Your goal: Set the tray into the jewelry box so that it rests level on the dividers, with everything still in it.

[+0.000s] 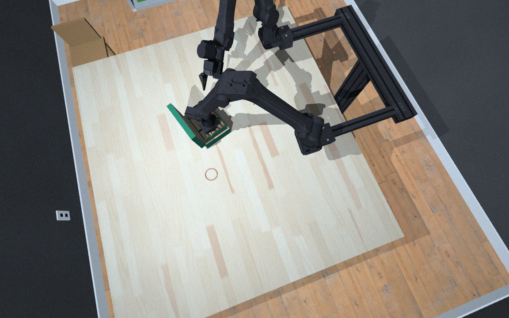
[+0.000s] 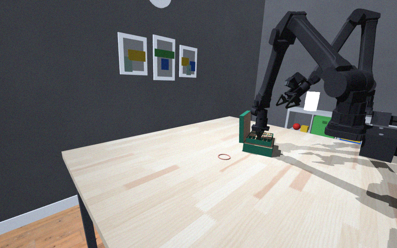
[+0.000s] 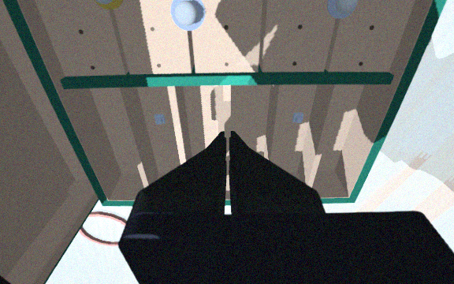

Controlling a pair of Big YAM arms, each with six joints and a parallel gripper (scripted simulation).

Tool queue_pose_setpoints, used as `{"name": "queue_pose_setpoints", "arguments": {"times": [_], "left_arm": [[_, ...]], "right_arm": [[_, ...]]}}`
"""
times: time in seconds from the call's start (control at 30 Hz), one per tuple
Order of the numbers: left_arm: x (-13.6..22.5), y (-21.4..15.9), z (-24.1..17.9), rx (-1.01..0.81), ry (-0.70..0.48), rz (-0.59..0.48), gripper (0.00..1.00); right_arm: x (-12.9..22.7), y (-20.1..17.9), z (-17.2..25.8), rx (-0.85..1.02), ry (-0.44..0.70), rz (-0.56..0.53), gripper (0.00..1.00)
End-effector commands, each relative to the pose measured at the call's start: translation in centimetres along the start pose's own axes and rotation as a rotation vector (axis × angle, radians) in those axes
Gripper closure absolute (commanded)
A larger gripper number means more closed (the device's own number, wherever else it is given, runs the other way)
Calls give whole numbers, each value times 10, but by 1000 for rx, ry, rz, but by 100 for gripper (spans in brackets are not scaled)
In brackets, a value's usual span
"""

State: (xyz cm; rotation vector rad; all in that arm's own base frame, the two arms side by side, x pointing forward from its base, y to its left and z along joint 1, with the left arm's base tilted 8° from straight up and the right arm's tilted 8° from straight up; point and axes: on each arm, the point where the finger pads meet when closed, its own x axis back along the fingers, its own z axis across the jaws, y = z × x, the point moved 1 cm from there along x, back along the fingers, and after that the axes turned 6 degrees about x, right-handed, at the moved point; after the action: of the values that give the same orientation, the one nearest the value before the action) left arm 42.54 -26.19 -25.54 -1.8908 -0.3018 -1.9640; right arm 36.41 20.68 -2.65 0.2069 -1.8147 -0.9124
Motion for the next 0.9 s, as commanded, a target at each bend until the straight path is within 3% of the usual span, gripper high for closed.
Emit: {"name": "queue_pose_setpoints", "arguments": {"times": [0.0,0.3,0.87], "left_arm": [[19,32,20,-1,41,-75,100],[1,12,11,-10,4,-11,100],[-21,22,12,-14,29,-51,100]], "right_arm": [[-6,21,-16,7,-30,-43,0],[-6,21,-16,7,-30,-43,0],[-6,21,-16,7,-30,-43,0]]}}
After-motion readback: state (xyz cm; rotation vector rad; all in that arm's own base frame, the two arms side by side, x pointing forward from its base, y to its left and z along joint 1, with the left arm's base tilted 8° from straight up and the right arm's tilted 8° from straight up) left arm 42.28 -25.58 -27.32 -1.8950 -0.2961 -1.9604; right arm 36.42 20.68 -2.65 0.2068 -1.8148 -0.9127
